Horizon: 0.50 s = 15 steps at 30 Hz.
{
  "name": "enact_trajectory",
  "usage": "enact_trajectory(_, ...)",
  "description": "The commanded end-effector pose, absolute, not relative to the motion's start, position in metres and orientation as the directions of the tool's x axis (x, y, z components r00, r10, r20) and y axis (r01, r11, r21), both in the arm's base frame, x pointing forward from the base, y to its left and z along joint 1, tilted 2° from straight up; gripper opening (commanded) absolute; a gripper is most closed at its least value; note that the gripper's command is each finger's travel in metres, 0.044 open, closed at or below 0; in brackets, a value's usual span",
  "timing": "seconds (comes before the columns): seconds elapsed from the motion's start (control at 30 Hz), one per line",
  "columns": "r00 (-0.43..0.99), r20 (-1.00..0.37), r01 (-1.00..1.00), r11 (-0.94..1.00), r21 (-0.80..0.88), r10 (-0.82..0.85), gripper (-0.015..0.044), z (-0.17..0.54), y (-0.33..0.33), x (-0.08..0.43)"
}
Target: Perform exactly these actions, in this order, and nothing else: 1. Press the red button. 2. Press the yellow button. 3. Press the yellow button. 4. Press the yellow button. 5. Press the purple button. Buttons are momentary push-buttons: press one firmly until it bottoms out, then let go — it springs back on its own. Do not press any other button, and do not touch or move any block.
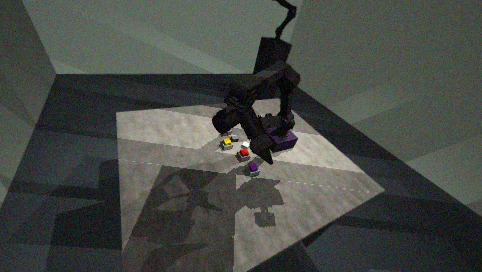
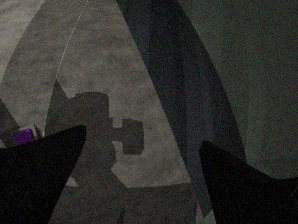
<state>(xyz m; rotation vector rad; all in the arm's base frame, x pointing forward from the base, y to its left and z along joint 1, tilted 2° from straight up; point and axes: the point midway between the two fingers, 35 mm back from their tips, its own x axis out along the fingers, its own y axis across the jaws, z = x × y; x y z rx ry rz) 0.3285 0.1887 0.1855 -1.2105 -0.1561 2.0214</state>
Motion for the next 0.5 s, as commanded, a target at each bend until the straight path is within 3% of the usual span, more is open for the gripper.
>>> enact_trajectory(0.0, -0.259, -0.708, -0.556, -0.701, -0.447, 0.657, 0.0400, 0.185, 0.188, 0.328)
enact_trajectory(0.2, -0.198, -0.812, -0.875, -0.473, -0.106, 0.550, 0.0400, 0.168, 0.154, 0.316)
enact_trajectory(0.33, -0.150, -0.876, -0.985, -0.147, 0.092, 0.458, 0.0400, 0.155, 0.128, 0.305)
enact_trajectory(0.47, -0.101, -0.928, -0.950, 0.243, 0.197, 0.358, 0.0400, 0.143, 0.102, 0.294)
